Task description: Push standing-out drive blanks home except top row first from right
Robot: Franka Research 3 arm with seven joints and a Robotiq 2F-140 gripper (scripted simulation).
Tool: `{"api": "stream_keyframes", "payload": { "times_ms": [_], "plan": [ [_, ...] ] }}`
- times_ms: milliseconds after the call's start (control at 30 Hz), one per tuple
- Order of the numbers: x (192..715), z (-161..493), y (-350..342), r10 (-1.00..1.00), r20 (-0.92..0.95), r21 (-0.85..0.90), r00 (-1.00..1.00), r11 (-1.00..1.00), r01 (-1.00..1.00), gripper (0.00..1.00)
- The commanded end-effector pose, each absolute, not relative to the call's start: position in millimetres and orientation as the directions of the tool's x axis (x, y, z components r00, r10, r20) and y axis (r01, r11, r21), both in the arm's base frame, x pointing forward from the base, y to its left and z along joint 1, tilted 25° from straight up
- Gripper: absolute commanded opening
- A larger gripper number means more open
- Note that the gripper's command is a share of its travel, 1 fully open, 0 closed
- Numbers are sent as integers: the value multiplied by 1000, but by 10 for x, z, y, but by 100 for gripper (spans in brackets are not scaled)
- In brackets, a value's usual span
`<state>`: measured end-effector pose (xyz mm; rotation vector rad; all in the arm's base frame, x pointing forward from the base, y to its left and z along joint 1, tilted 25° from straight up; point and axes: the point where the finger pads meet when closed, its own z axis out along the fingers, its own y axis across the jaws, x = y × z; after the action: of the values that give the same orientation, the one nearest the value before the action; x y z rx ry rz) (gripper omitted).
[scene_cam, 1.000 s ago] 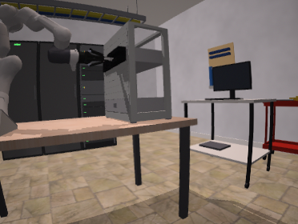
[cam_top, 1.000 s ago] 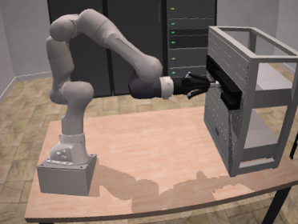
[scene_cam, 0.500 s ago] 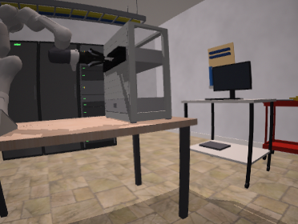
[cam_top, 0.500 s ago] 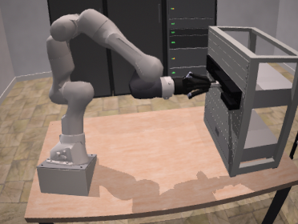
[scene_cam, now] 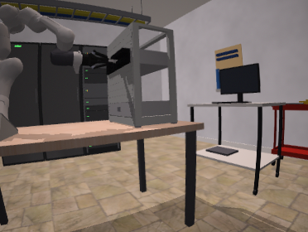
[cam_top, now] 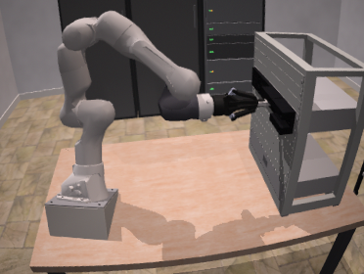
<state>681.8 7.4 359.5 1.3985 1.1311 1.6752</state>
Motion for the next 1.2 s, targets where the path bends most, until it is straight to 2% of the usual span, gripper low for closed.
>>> {"api": "stream_keyframes", "payload": {
  "times_ms": [0, 1167],
  "plan": [
    [6823, 3584, 77, 892, 407, 912, -197, -407, 39, 0],
    [6868, 3587, 88, 890, 410, 911, -199, -411, 39, 0]
  ]
}}
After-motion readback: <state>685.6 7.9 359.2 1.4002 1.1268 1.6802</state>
